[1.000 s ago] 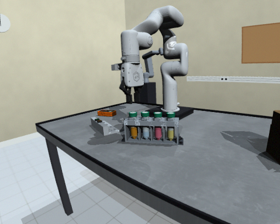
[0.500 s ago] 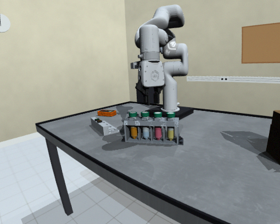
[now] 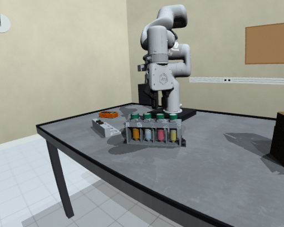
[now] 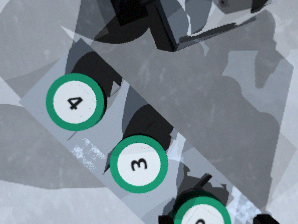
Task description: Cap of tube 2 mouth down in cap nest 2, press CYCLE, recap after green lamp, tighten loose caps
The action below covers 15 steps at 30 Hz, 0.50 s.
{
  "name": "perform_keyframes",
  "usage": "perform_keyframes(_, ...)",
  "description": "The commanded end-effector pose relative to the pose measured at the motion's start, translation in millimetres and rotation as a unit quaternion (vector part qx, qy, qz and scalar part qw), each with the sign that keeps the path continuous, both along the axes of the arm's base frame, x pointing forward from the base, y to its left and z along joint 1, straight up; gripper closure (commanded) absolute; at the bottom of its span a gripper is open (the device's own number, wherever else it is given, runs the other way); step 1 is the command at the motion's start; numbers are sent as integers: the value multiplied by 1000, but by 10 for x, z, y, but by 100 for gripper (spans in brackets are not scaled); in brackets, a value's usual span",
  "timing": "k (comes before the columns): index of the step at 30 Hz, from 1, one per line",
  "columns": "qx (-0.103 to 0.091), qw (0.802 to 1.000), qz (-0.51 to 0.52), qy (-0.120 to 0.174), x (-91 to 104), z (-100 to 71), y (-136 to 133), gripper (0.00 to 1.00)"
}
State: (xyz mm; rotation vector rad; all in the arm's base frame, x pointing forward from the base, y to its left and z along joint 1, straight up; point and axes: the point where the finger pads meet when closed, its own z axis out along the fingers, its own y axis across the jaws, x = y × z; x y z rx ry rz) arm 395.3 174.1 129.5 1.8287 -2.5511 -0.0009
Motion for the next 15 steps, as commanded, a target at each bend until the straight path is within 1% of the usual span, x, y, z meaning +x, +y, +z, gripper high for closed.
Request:
perform_keyframes(1,1,1000,0,-3,19,-83,11,54)
perform_keyframes(2,1,1000,0,-3,19,-83,11,54)
perform_keyframes(8,1,1000,0,-3,21,-259,12,54)
perform_keyframes(15,1,1000,0,-3,21,-258,12,54)
